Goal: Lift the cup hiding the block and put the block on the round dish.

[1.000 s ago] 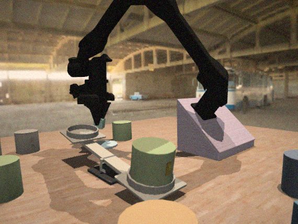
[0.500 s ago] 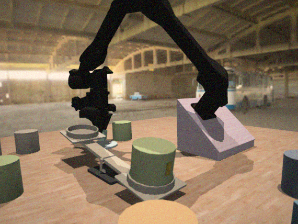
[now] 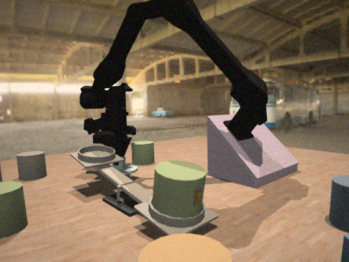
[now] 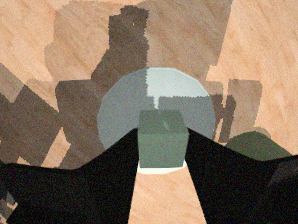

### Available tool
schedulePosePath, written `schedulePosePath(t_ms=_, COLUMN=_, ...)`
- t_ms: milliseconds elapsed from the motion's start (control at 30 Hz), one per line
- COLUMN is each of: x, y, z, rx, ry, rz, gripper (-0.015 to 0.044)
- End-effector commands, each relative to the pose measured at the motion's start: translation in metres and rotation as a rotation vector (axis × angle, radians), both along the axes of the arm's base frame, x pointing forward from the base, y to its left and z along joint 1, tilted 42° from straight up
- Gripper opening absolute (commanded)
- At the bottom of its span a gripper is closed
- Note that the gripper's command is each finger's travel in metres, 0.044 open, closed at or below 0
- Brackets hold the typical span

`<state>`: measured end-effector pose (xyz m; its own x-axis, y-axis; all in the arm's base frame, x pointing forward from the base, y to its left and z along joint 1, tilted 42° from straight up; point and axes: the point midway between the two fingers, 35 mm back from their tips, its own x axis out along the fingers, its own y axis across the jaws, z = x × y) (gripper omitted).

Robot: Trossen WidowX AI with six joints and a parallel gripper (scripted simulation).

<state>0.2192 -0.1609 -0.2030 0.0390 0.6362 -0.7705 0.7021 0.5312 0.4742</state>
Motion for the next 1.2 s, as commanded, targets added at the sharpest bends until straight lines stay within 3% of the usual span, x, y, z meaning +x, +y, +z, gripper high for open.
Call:
schedulePosePath(t_ms=0, x=0.0, y=0.0, z=0.0, rx=0.0, ry=-0.001, rz=0.0, gripper=0.0157)
schedulePosePath(t_ms=367, x=0.0, y=-0.008, z=0.01, rx=0.001, ry=0.001, rz=0.0, gripper=0.044)
schedulePosePath(t_ms=467, x=-0.004, y=-0.033, z=0.042, rx=0.007, ry=0.006, rz=-0.002, gripper=0.044)
schedulePosePath(t_ms=667, x=-0.004, y=-0.036, z=0.046, rx=0.007, ry=0.006, rz=-0.003, gripper=0.044)
schedulePosePath(t_ms=800, x=-0.008, y=-0.061, z=0.078, rx=0.003, ry=0.003, rz=-0.012, gripper=0.044)
schedulePosePath(t_ms=1167, x=-0.008, y=-0.063, z=0.08, rx=0.003, ry=0.002, rz=-0.013, gripper=0.044)
